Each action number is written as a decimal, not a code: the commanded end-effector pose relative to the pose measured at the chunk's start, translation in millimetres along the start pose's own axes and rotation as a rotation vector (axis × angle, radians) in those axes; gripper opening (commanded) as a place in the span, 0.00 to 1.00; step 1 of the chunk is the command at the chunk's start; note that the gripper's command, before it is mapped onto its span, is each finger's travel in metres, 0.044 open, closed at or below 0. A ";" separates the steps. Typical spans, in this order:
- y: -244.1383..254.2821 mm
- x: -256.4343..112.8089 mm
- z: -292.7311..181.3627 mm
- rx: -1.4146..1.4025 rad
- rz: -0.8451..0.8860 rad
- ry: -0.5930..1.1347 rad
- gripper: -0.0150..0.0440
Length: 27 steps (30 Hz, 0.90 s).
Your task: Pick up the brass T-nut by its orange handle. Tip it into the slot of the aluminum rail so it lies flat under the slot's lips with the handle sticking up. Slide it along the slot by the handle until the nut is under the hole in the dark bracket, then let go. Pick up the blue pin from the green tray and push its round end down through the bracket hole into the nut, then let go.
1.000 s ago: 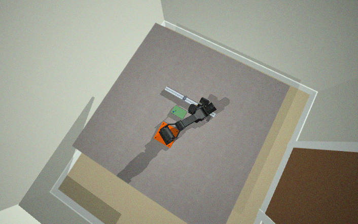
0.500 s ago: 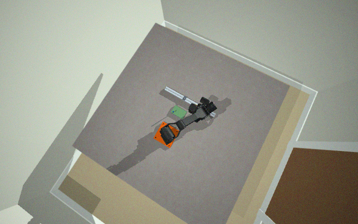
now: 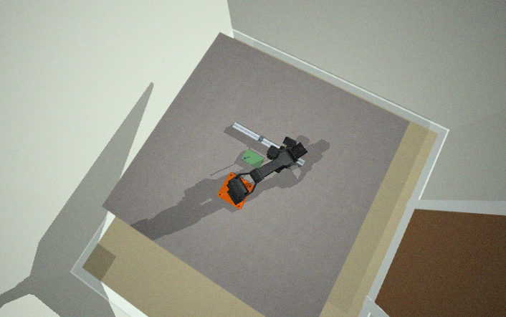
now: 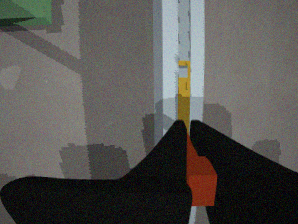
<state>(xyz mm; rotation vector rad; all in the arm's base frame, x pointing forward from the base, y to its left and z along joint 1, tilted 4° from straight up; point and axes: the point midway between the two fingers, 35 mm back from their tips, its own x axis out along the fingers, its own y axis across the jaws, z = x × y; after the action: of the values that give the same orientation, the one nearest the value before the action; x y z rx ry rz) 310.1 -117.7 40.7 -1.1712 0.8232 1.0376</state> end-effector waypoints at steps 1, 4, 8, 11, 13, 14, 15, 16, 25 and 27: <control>-1.2 0.1 -0.8 0.005 0.011 0.003 0.00; -1.6 0.1 -0.8 0.007 0.017 0.003 0.00; -2.0 0.1 -0.8 0.008 0.024 0.003 0.00; -2.2 0.1 -0.8 0.009 0.027 0.003 0.00; -2.4 0.1 -0.8 0.010 0.031 0.004 0.00; -2.5 0.2 -0.8 0.011 0.033 0.004 0.00; -2.7 0.2 -0.8 0.012 0.035 0.004 0.00; -2.8 0.2 -0.8 0.012 0.037 0.004 0.00; -4.0 0.2 -0.9 0.017 0.055 0.005 0.00; -4.3 0.2 -0.9 0.018 0.059 0.005 0.00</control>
<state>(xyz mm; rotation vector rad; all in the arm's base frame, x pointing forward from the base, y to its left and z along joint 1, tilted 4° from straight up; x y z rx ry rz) 313.2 -117.9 41.7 -1.1449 0.8628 1.0707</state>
